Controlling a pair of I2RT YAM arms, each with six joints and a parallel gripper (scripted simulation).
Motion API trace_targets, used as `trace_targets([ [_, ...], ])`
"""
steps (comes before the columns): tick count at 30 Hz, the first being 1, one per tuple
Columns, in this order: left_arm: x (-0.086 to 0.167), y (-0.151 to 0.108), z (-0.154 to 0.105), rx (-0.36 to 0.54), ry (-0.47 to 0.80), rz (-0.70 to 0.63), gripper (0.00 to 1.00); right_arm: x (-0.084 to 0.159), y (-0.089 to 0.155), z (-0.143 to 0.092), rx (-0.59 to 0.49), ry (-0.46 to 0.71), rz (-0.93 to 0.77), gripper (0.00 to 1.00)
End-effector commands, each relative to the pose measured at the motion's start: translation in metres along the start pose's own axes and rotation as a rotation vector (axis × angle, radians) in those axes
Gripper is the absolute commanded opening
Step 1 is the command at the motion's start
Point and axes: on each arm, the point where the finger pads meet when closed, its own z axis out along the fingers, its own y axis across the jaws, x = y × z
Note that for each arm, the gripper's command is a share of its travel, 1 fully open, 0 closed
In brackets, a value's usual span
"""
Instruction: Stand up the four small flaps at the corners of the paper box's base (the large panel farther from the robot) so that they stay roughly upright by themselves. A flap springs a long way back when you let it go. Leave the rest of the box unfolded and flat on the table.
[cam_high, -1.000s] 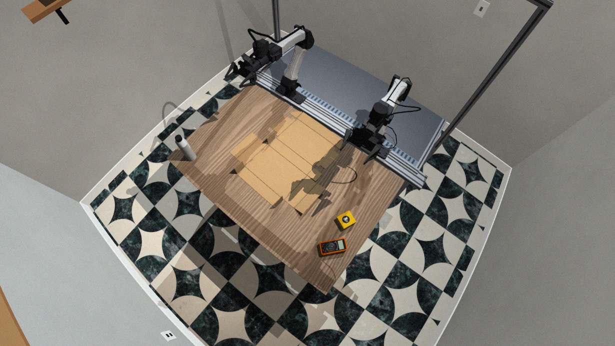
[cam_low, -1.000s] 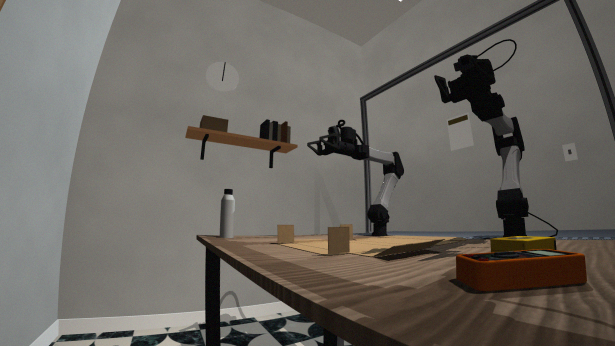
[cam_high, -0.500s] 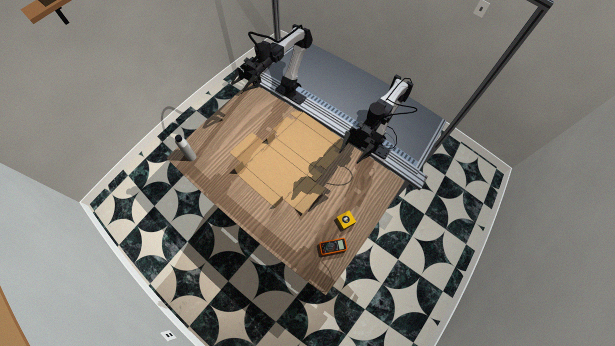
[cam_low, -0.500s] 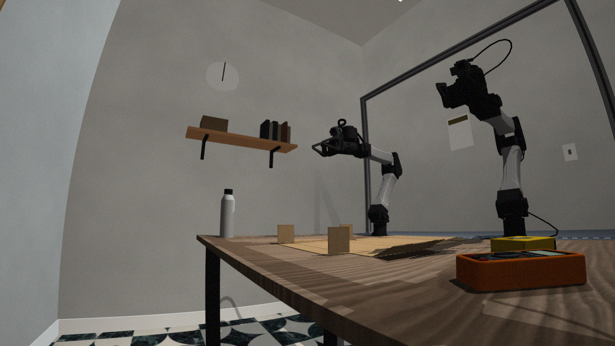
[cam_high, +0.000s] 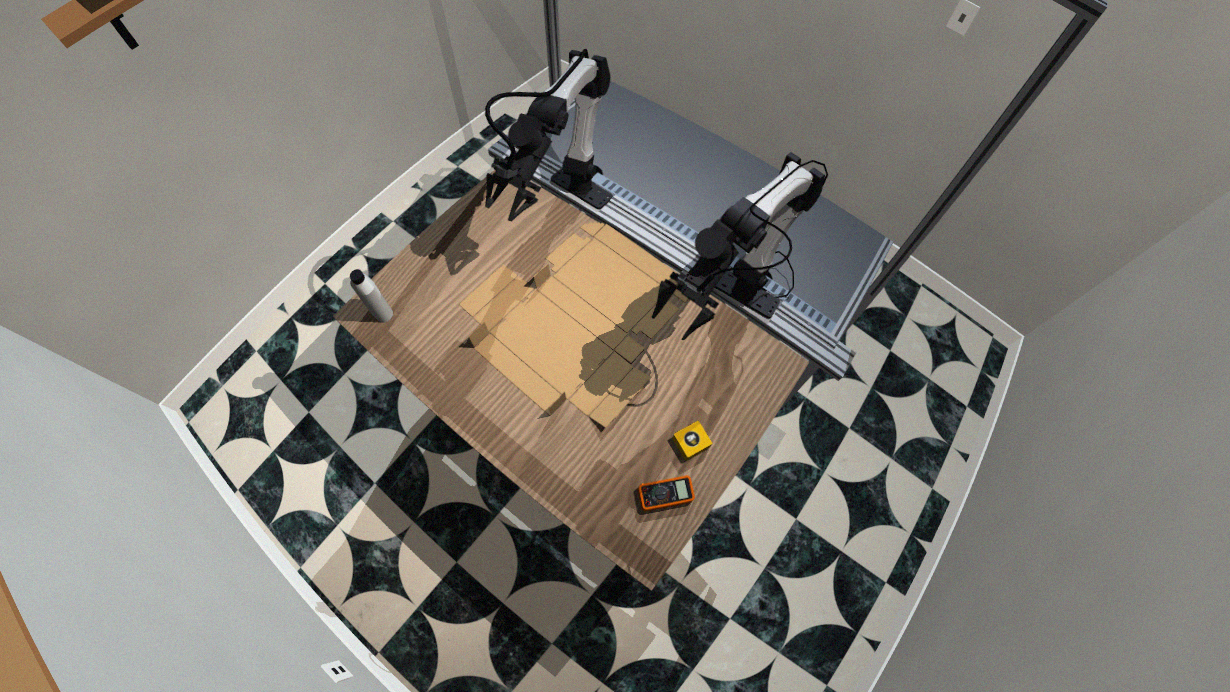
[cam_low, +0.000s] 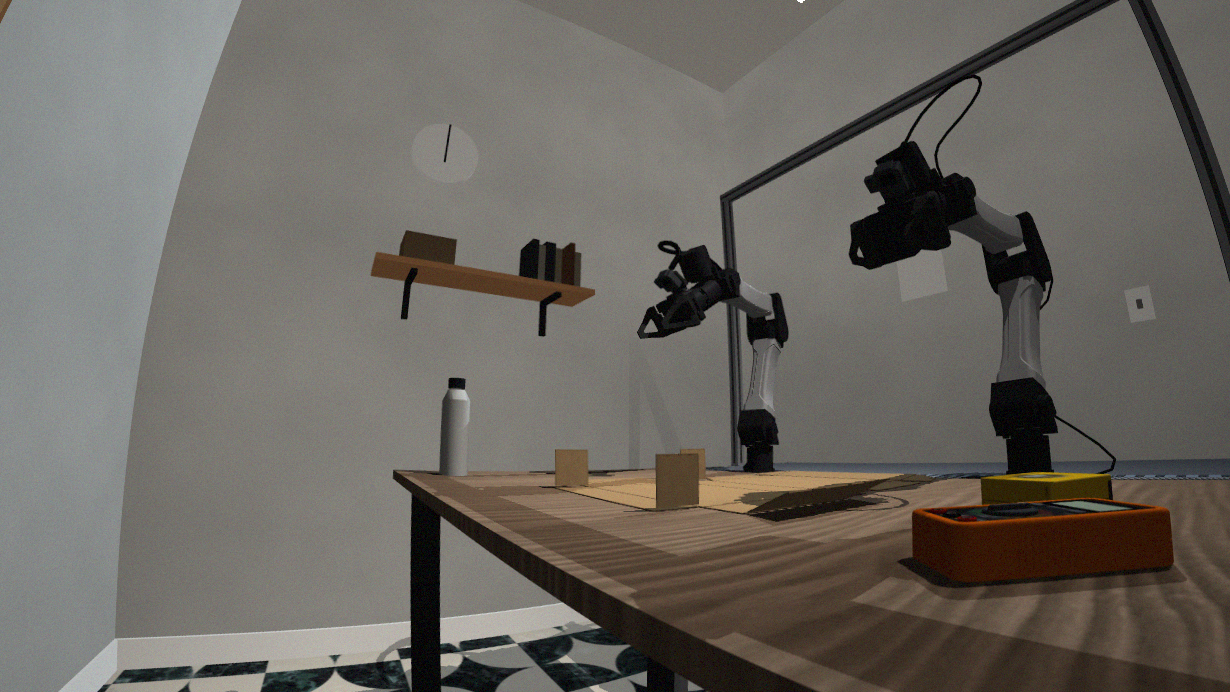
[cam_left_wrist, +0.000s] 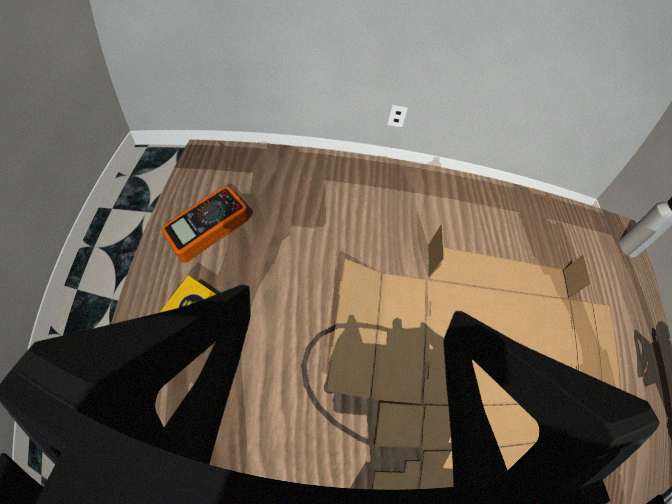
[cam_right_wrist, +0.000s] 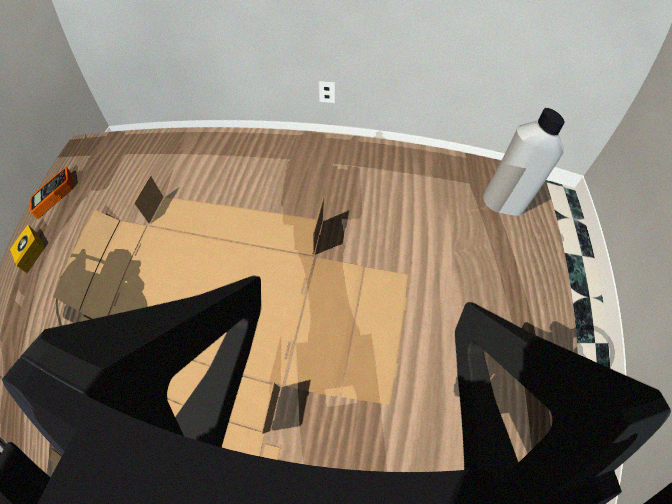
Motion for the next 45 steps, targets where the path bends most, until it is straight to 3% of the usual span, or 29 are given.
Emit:
trace_targets([
  [1, 0.031, -0.013, 0.008, 0.020, 0.214, -0.018, 0.76, 0.031, 0.012, 0.005, 0.009, 0.219, 0.036, 0.76],
  [10, 0.093, -0.043, 0.046, 0.066, 0.577, -0.030, 0.76, 0.091, 0.048, 0.038, -0.006, 0.582, 0.067, 0.76],
  [12, 0.093, -0.043, 0.046, 0.066, 0.577, -0.030, 0.76, 0.091, 0.048, 0.038, -0.006, 0.582, 0.067, 0.76],
  [16, 0.122, -0.057, 0.062, 0.095, 0.746, -0.037, 0.76, 0.119, 0.065, 0.053, -0.013, 0.746, 0.081, 0.76],
  [17, 0.129, -0.060, 0.066, 0.095, 0.750, -0.038, 0.76, 0.125, 0.069, 0.057, -0.015, 0.786, 0.084, 0.76],
  [18, 0.151, -0.061, 0.069, 0.086, 0.790, -0.036, 0.76, 0.132, 0.073, 0.061, -0.016, 0.827, 0.088, 0.76],
  [22, 0.174, -0.075, 0.087, 0.092, 0.765, -0.037, 0.76, 0.160, 0.090, 0.074, -0.031, 0.983, 0.105, 0.76],
  [25, 0.193, -0.080, 0.100, 0.068, 0.758, -0.028, 0.76, 0.160, 0.089, 0.075, -0.029, 0.983, 0.109, 0.76],
  [26, 0.200, -0.083, 0.103, 0.067, 0.757, -0.027, 0.76, 0.144, 0.089, 0.064, -0.050, 0.934, 0.117, 0.76],
  [27, 0.207, -0.086, 0.107, 0.067, 0.757, -0.027, 0.76, 0.143, 0.088, 0.064, -0.048, 0.934, 0.121, 0.76],
  [31, 0.216, -0.090, 0.113, 0.067, 0.757, -0.027, 0.76, 0.142, 0.086, 0.063, -0.049, 0.935, 0.120, 0.76],
  [33, 0.211, -0.089, 0.111, 0.067, 0.746, -0.033, 0.76, 0.145, 0.085, 0.065, -0.047, 0.943, 0.117, 0.76],
  [35, 0.188, -0.092, 0.111, 0.082, 0.690, -0.043, 0.76, 0.142, 0.085, 0.063, -0.051, 0.937, 0.114, 0.76],
  [45, 0.180, -0.090, 0.107, 0.087, 0.676, -0.047, 0.76, 0.140, 0.084, 0.061, -0.051, 0.934, 0.112, 0.76],
])
